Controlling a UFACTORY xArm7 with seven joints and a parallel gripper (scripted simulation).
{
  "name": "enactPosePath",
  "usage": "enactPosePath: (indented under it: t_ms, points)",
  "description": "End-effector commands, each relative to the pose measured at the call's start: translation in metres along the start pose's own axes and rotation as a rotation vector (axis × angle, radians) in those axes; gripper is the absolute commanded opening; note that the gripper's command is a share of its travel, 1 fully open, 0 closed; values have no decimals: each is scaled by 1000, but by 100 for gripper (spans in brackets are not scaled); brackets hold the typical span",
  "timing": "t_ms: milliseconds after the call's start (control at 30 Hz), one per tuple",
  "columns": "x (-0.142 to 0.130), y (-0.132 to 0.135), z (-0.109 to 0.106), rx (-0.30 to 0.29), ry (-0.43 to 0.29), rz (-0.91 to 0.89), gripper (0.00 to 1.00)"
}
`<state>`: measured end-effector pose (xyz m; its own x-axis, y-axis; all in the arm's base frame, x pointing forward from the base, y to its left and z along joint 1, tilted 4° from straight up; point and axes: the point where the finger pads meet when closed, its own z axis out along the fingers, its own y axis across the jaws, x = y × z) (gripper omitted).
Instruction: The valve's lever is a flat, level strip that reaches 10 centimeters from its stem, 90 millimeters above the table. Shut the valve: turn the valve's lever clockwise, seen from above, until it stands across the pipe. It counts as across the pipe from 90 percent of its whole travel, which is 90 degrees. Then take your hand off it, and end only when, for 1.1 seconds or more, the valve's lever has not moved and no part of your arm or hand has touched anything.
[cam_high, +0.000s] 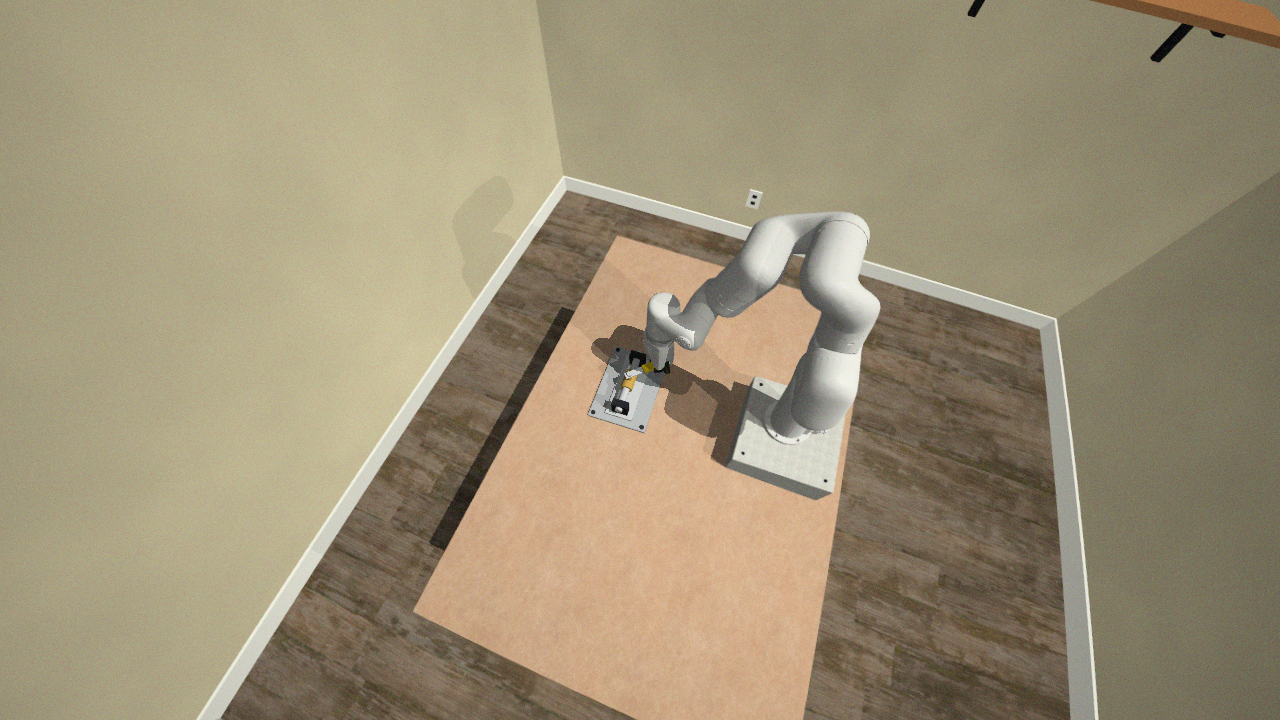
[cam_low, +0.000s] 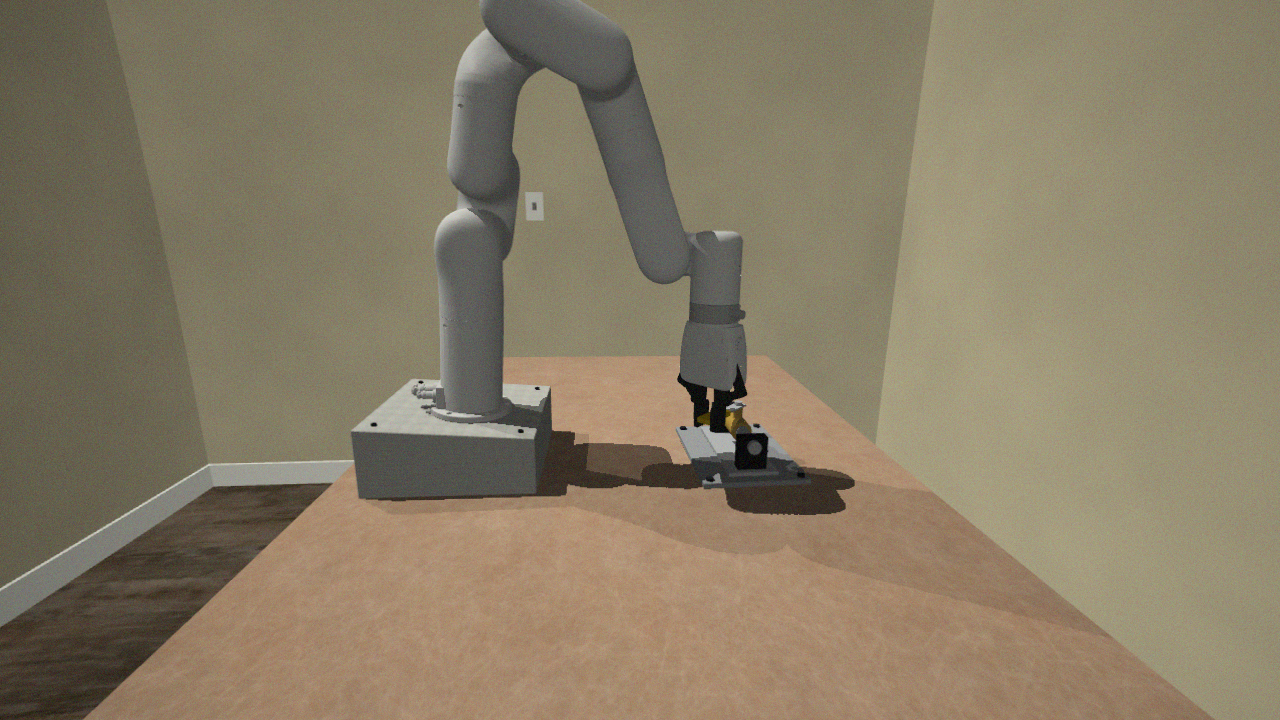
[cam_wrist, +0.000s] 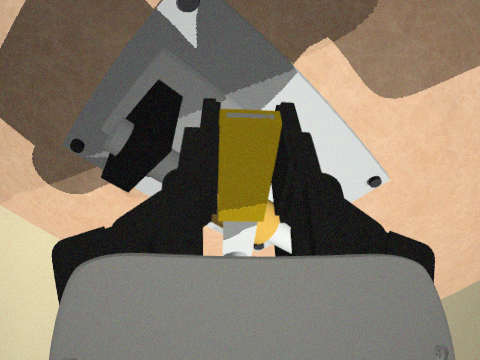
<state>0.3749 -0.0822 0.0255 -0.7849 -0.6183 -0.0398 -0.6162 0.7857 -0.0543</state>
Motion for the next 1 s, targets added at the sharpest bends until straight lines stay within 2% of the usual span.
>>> enactPosePath:
  t_ms: [0,967]
  points:
    - [-1,3,-1,1,-2,31,0]
    - [-3,17,-1,0,-2,194,0]
